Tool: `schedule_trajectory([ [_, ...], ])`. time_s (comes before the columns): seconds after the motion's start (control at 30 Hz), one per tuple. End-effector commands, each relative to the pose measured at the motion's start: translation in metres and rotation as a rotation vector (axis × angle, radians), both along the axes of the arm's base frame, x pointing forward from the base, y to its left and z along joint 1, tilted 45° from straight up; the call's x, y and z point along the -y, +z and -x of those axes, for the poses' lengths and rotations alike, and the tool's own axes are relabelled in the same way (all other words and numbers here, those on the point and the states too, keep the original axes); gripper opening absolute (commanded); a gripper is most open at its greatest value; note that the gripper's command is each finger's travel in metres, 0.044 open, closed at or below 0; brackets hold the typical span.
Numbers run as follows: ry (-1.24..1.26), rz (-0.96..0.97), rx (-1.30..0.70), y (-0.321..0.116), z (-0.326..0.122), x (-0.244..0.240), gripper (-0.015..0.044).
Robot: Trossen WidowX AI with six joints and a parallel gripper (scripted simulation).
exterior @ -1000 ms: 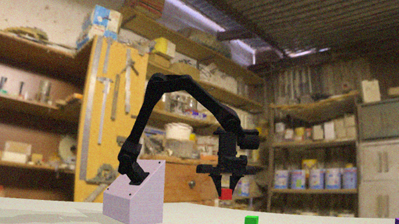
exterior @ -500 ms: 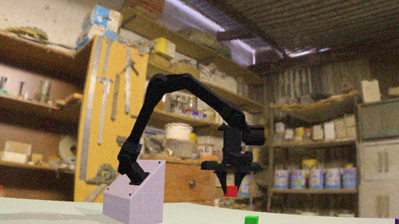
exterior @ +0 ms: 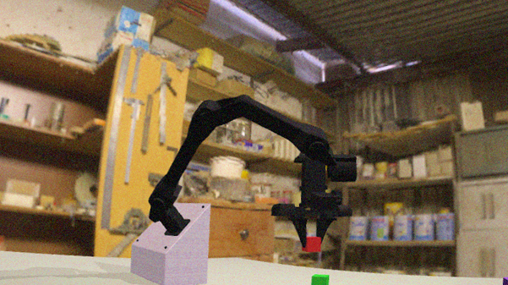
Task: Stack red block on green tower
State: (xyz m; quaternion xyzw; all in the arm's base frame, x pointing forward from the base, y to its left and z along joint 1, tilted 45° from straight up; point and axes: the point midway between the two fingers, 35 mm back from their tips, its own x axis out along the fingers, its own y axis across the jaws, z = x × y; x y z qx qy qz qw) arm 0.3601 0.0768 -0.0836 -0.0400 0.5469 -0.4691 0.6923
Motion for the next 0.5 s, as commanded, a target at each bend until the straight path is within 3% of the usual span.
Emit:
schedule_trajectory([
  [0.0,0.002,0.008,-0.001,0.004,-0.019,0.009,0.0000],
  [0.47,0.002,0.012,0.000,-0.004,-0.039,0.032,0.0000],
])
